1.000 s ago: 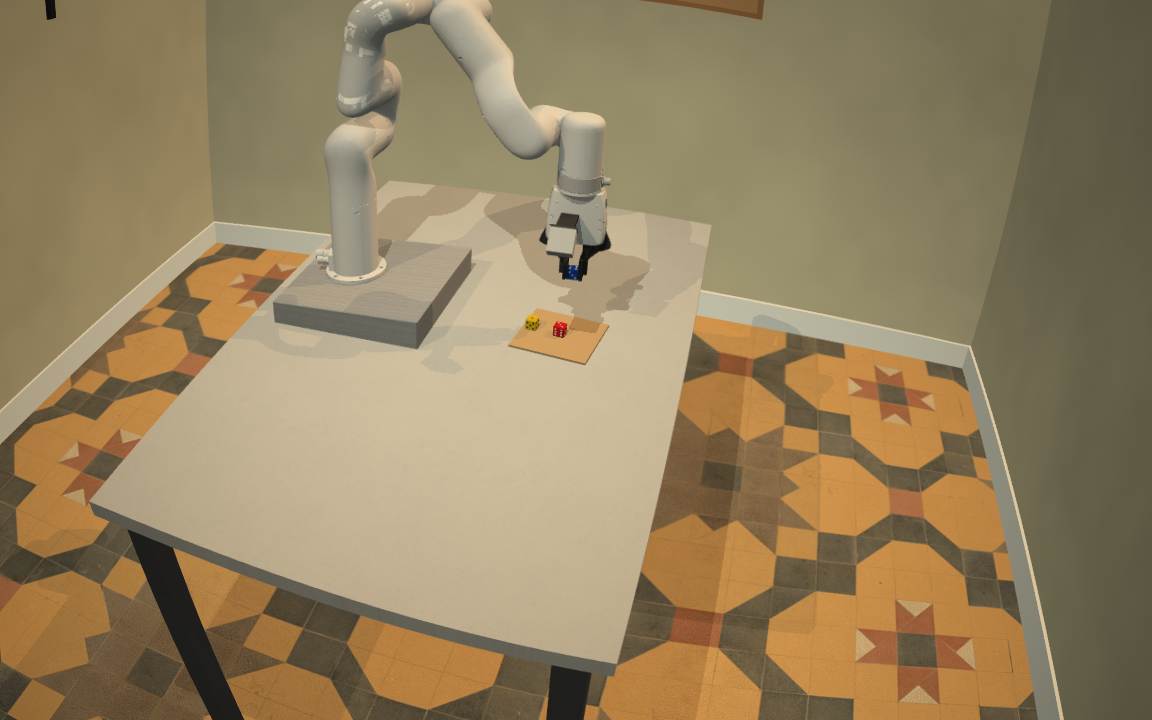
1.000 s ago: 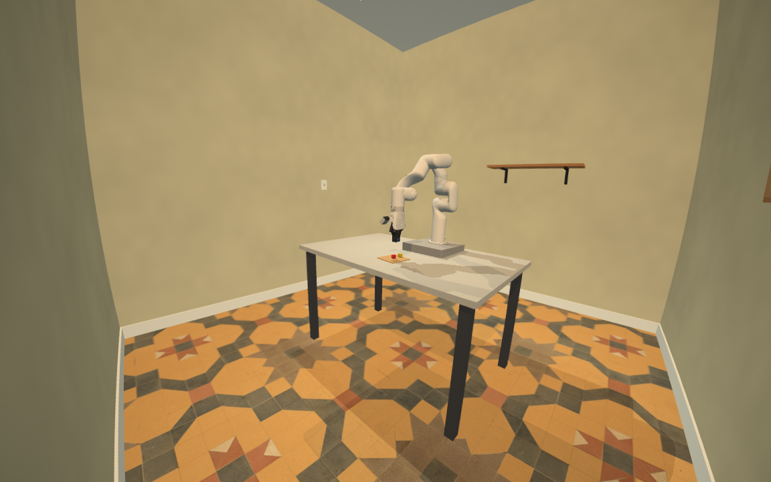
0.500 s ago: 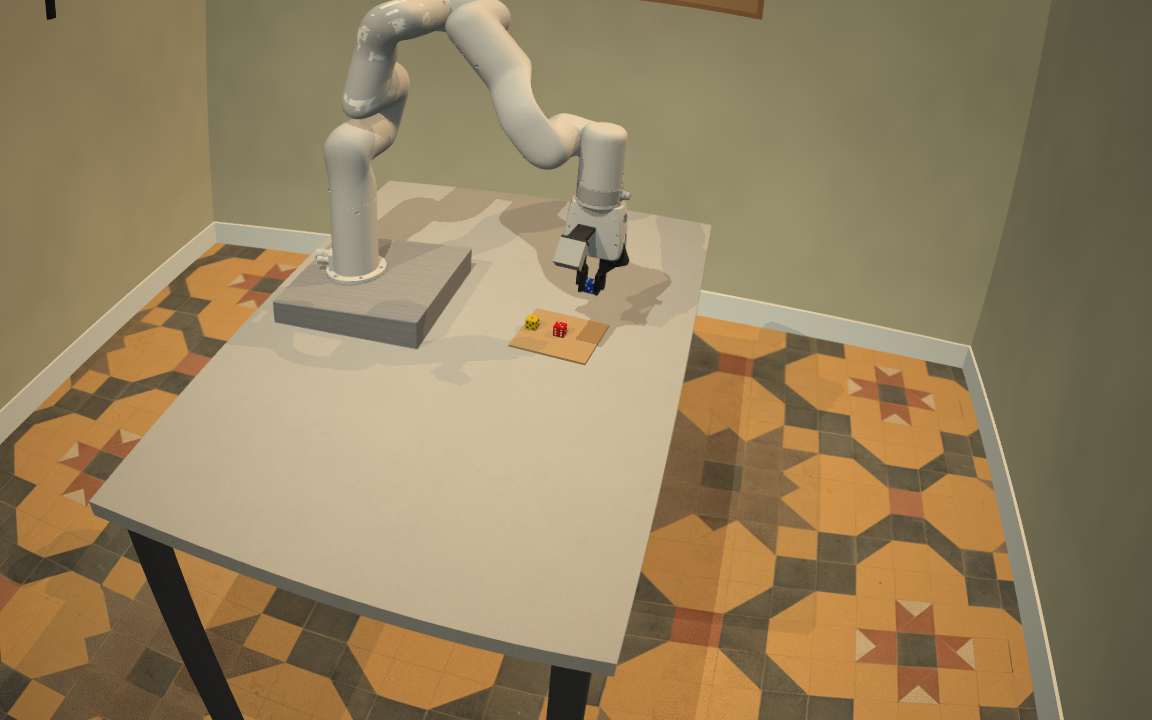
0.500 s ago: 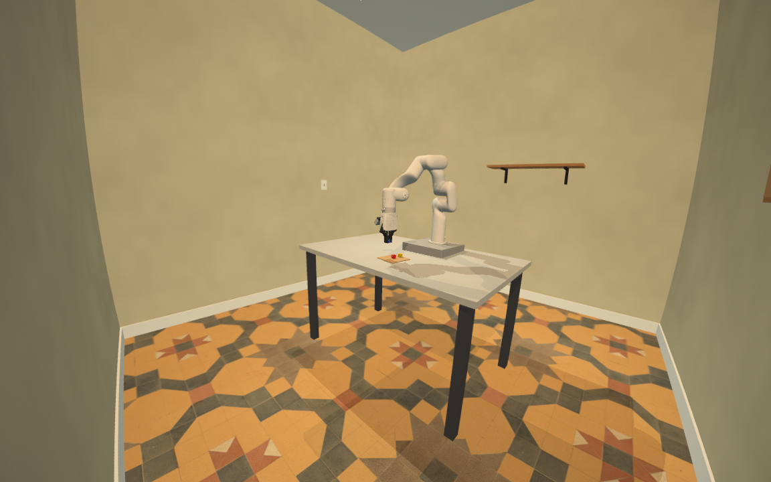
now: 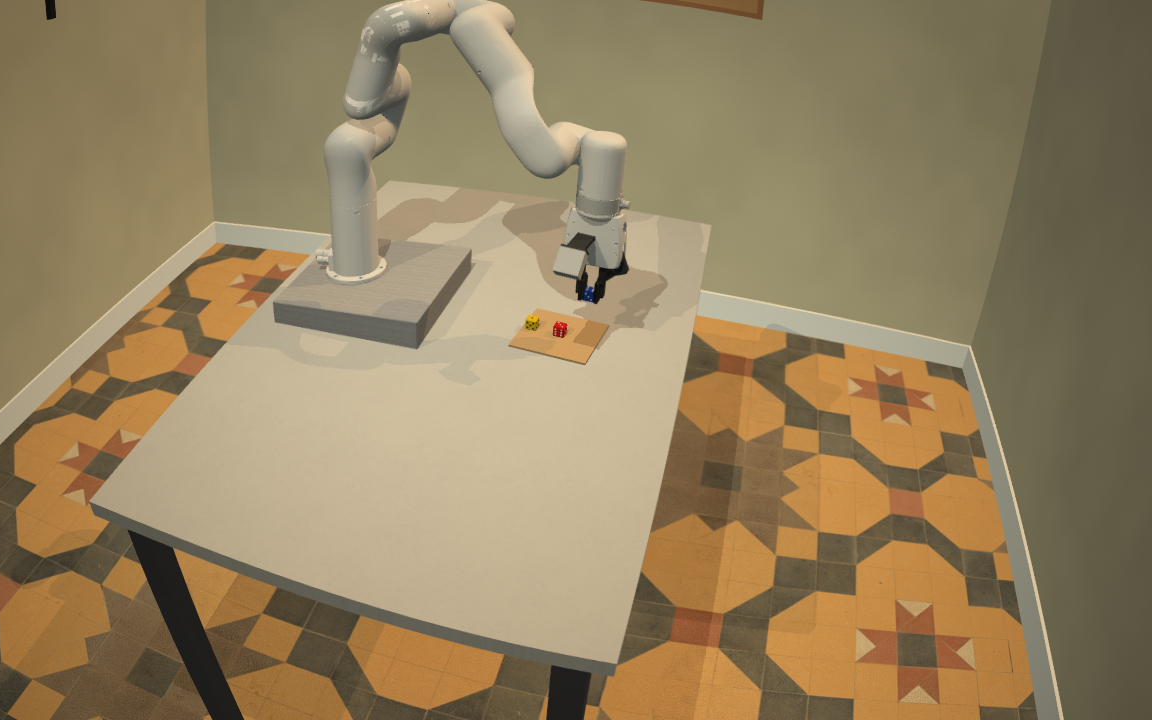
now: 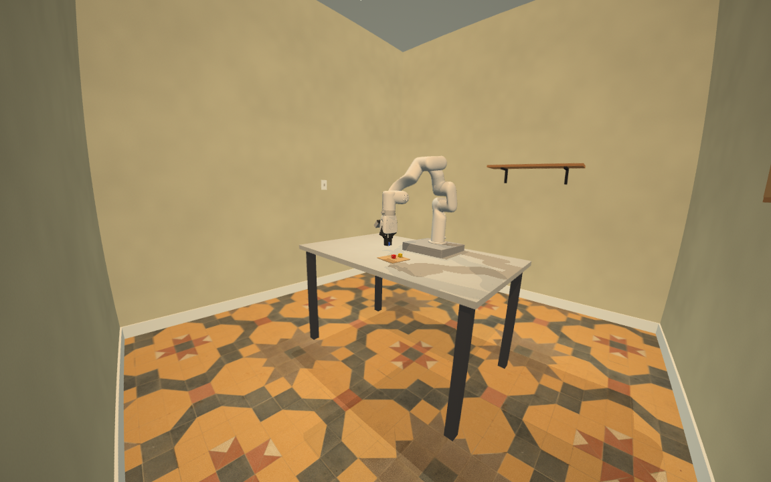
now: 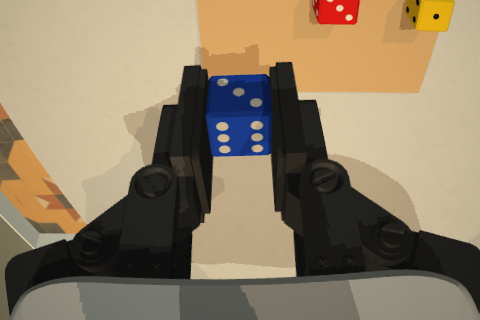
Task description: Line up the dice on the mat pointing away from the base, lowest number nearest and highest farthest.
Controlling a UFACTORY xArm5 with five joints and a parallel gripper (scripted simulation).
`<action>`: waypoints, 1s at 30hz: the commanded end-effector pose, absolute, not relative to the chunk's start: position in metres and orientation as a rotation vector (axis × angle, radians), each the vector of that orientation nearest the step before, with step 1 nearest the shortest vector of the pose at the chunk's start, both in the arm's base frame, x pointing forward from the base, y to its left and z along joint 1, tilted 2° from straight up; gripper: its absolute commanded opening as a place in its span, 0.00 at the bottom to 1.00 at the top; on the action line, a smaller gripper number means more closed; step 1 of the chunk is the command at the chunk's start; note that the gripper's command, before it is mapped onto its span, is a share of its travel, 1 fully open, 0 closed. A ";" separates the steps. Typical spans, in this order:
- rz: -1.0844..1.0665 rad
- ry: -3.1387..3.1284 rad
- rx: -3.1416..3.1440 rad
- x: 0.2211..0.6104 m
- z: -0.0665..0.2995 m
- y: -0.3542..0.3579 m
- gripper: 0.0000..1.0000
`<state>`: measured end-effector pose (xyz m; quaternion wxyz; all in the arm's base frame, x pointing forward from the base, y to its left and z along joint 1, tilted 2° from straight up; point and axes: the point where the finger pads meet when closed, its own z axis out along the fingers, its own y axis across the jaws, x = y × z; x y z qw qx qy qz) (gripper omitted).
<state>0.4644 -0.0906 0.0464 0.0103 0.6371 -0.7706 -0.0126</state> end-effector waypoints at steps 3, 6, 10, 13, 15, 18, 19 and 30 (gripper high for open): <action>-0.036 -2.407 1.990 0.465 0.021 -0.090 0.15; -0.036 -2.407 1.990 0.465 0.006 -0.090 0.15; -0.036 -2.407 1.990 0.465 -0.012 -0.090 0.15; -0.036 -2.407 1.990 0.465 -0.016 -0.090 0.15; -0.036 -2.407 1.990 0.465 -0.022 -0.090 0.15; -0.036 -2.407 1.990 0.465 -0.028 -0.090 0.15; -0.036 -2.407 1.990 0.465 -0.029 -0.090 0.15; -0.036 -2.407 1.990 0.465 -0.031 -0.090 0.15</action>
